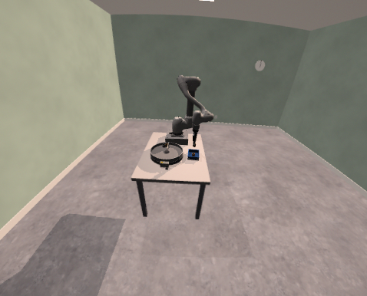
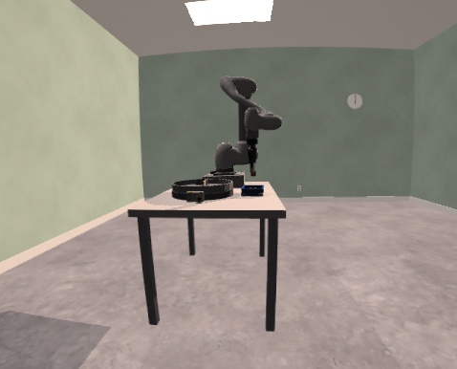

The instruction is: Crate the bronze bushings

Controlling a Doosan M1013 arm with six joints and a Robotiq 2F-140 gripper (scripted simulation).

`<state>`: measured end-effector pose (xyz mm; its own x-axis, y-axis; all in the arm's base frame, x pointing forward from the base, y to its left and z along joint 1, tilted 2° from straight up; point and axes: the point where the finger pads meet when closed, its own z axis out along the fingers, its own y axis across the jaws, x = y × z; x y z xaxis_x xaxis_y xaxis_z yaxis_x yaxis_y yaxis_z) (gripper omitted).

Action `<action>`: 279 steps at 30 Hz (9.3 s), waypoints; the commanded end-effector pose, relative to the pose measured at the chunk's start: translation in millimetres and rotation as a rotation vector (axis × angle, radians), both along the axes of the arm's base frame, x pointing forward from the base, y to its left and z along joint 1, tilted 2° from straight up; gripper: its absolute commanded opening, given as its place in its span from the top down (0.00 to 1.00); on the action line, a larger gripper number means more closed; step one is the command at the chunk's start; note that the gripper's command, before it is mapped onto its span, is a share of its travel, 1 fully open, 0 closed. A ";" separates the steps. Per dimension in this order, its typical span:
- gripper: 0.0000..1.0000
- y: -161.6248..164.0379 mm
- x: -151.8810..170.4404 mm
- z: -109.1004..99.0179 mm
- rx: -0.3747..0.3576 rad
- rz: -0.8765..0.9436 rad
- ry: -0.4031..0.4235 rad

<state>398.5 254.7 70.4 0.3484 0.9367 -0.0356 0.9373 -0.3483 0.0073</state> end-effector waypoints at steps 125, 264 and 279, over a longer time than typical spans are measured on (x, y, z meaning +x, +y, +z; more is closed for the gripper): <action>1.00 -3.8 -0.5 -108.8 0.000 0.000 0.000; 0.90 -2.8 -0.4 -81.3 0.000 0.000 0.000; 0.90 -1.0 -0.2 -30.4 0.000 0.000 0.000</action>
<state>398.3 253.6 35.5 0.3484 0.9367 -0.0354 0.9373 -0.3483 0.0074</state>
